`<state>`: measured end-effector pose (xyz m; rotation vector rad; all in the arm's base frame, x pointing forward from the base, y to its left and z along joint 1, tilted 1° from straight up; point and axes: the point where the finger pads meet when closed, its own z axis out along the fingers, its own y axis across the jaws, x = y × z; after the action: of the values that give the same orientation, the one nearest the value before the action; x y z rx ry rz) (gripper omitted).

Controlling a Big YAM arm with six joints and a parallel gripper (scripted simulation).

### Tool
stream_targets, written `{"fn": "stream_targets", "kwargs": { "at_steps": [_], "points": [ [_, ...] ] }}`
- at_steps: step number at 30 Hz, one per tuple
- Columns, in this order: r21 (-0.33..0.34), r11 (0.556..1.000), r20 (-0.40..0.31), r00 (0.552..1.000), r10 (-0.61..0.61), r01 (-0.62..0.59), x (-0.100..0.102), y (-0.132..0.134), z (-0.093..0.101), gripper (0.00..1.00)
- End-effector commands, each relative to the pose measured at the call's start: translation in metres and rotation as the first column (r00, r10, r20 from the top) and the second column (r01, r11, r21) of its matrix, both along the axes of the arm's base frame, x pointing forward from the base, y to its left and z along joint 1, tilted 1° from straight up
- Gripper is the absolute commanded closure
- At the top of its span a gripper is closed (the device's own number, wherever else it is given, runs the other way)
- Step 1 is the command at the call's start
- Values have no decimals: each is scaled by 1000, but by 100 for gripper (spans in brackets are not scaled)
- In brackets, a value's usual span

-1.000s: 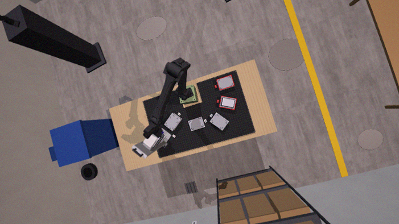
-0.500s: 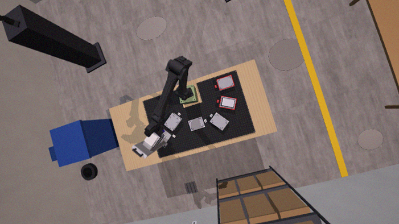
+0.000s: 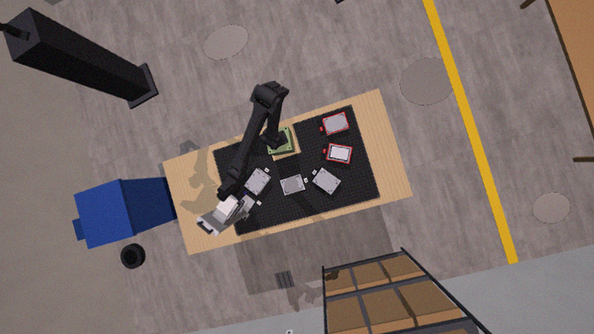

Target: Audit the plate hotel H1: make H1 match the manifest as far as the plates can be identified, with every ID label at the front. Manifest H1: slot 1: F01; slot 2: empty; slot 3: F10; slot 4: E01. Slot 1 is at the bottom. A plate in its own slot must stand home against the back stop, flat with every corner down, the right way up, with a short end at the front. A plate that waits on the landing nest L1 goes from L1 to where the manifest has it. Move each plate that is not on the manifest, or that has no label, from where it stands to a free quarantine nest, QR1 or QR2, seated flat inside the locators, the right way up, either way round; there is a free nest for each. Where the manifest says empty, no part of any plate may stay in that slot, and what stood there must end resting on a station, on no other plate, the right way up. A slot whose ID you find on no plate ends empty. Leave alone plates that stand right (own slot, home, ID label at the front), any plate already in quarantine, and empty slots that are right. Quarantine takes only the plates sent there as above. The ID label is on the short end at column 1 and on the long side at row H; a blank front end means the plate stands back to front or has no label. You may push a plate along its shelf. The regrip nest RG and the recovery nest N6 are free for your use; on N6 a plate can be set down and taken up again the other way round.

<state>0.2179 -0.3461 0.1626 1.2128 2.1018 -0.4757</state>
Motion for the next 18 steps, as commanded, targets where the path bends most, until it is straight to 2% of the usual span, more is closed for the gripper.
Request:
{"fn": "stream_targets", "kwargs": {
  "at_steps": [1,18],
  "points": [
    [-16,1000,19,1000,-1,1,1,6,11,14],
    [-15,1000,19,1000,-1,1,-9,23,10,14]
  ]
}}
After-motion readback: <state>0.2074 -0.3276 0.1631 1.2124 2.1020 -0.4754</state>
